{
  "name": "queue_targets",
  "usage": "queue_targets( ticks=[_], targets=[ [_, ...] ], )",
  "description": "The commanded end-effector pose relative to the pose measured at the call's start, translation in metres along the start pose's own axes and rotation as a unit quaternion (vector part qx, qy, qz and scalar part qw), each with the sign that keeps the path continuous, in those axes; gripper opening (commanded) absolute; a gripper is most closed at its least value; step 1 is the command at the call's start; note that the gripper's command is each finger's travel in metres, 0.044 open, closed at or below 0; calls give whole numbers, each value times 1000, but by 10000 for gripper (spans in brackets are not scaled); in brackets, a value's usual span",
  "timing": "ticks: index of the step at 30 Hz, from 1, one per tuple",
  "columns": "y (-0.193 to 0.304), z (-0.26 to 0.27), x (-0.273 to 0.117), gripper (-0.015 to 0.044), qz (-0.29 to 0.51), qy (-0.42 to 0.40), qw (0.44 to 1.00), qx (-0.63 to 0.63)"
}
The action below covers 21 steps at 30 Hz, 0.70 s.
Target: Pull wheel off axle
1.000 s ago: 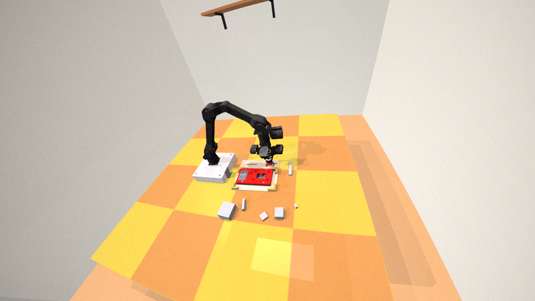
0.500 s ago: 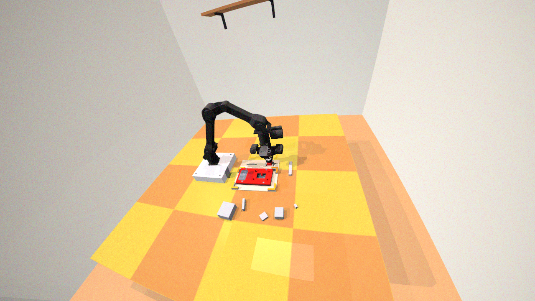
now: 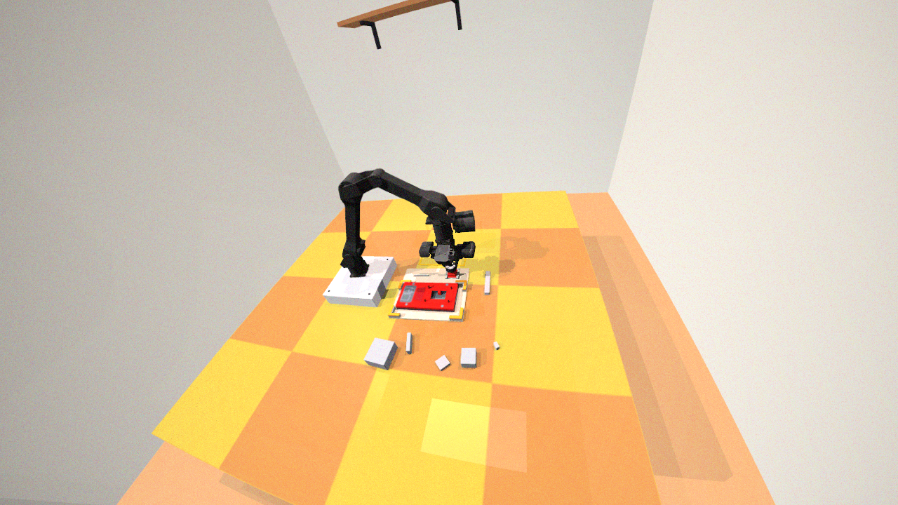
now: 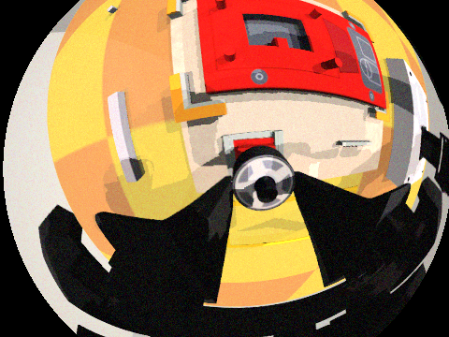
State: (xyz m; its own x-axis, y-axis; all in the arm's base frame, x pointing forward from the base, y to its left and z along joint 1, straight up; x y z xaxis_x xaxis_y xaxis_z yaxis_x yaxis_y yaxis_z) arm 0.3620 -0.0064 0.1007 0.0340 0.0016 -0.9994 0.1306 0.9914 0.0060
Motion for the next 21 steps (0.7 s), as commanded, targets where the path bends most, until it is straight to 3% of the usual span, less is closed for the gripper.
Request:
queue_targets(
  ticks=[1, 21],
  targets=[
    [0, 0, -3, 0, 0, 0, 1000, 0],
    [0, 0, -9, 0, 0, -1, 1000, 1]
  ],
)
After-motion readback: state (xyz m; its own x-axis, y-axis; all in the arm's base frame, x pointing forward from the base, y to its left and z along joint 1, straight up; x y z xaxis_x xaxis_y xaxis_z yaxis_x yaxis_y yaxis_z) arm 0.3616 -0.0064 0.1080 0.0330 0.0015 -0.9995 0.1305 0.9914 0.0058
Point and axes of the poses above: the point midway between the two fingers, 35 mm back from their tips, its own x axis out along the fingers, its own z axis across the jaws, y = z × x, the point moved 6 cm from there along -x, back along the fingers
